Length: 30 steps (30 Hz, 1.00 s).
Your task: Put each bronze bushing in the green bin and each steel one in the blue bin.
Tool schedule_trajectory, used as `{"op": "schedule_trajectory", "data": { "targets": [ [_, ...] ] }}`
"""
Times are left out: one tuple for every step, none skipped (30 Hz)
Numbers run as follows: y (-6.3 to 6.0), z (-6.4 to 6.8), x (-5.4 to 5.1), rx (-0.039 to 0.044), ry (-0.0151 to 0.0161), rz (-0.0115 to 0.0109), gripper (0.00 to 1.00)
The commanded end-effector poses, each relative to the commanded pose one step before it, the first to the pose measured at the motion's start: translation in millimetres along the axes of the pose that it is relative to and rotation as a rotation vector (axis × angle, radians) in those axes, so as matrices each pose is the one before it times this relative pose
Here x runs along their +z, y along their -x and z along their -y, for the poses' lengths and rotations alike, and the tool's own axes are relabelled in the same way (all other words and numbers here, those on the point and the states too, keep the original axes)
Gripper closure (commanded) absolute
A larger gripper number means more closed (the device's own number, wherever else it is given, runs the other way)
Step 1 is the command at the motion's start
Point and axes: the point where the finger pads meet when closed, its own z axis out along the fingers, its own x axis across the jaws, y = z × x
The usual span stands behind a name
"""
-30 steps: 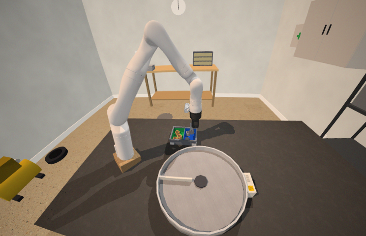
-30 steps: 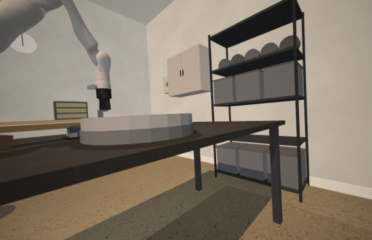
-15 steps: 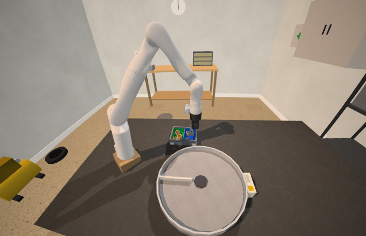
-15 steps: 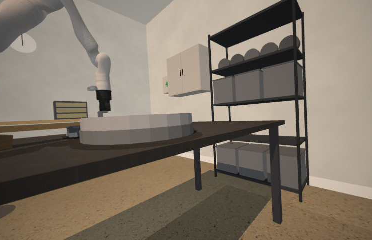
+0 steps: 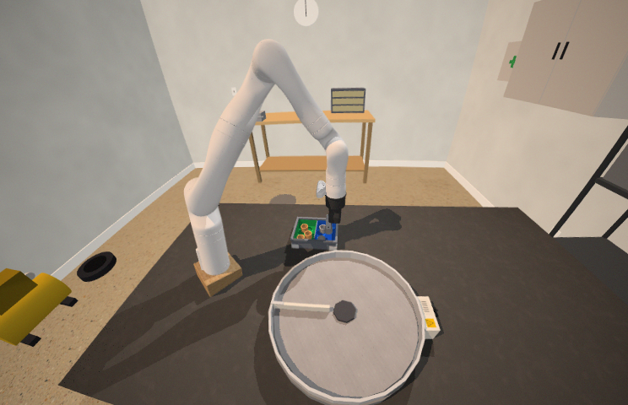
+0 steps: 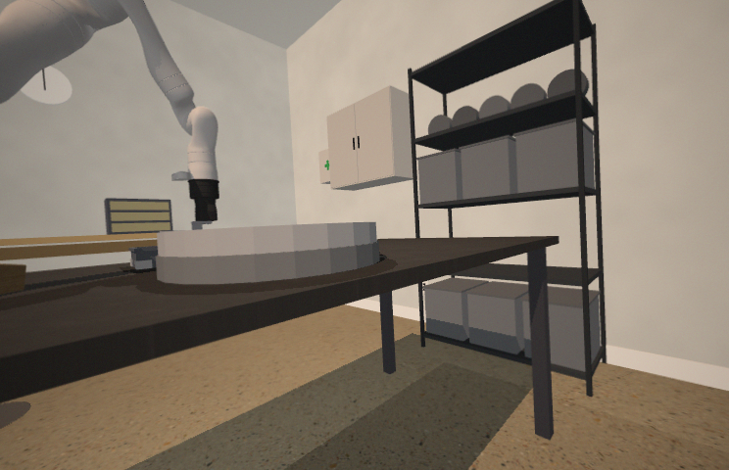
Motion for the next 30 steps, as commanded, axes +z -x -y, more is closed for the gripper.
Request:
{"op": "schedule_trajectory", "data": {
  "targets": [
    [0.04, -0.45, -0.25, 0.00049, 0.00084, -0.00033, 1.00],
    [0.00, 0.00, 0.00, 0.00000, 0.00000, 0.00000, 1.00],
    [0.00, 0.00, 0.00, 0.00000, 0.00000, 0.00000, 1.00],
    [0.00, 0.00, 0.00, 0.00000, 0.00000, 0.00000, 1.00],
    [0.00, 0.00, 0.00, 0.00000, 0.00000, 0.00000, 1.00],
    [-0.06, -0.02, 1.12, -0.00006, 0.00014, -0.00014, 1.00],
    [0.01, 0.00, 1.21, 0.00001, -0.00002, 0.00002, 1.00],
    [0.01, 0.00, 1.21, 0.00001, -0.00002, 0.00002, 1.00],
    [0.01, 0.00, 1.21, 0.00001, -0.00002, 0.00002, 1.00],
    [0.01, 0.00, 1.21, 0.00001, -0.00002, 0.00002, 1.00],
    [0.00, 0.00, 0.00, 0.00000, 0.00000, 0.00000, 1.00],
    [0.00, 0.00, 0.00, 0.00000, 0.00000, 0.00000, 1.00],
    [0.00, 0.00, 0.00, 0.00000, 0.00000, 0.00000, 1.00],
    [0.01, 0.00, 1.21, 0.00001, -0.00002, 0.00002, 1.00],
    [0.01, 0.00, 1.21, 0.00001, -0.00002, 0.00002, 1.00],
    [0.01, 0.00, 1.21, 0.00001, -0.00002, 0.00002, 1.00],
    [0.01, 0.00, 1.21, 0.00001, -0.00002, 0.00002, 1.00],
    [0.01, 0.00, 1.21, 0.00001, -0.00002, 0.00002, 1.00],
    [0.00, 0.00, 0.00, 0.00000, 0.00000, 0.00000, 1.00],
    [0.00, 0.00, 0.00, 0.00000, 0.00000, 0.00000, 1.00],
    [0.00, 0.00, 0.00, 0.00000, 0.00000, 0.00000, 1.00],
    [0.00, 0.00, 0.00, 0.00000, 0.00000, 0.00000, 1.00],
    [0.00, 0.00, 0.00, 0.00000, 0.00000, 0.00000, 1.00],
    [0.00, 0.00, 0.00, 0.00000, 0.00000, 0.00000, 1.00],
    [0.00, 0.00, 0.00, 0.00000, 0.00000, 0.00000, 1.00],
    [0.00, 0.00, 0.00, 0.00000, 0.00000, 0.00000, 1.00],
    [0.00, 0.00, 0.00, 0.00000, 0.00000, 0.00000, 1.00],
    [-0.12, -0.03, 1.04, -0.00015, 0.00026, -0.00028, 1.00],
    [0.01, 0.01, 1.22, 0.00002, -0.00003, 0.00003, 1.00],
    [0.01, 0.01, 1.22, 0.00002, -0.00003, 0.00003, 1.00]
  ]
}}
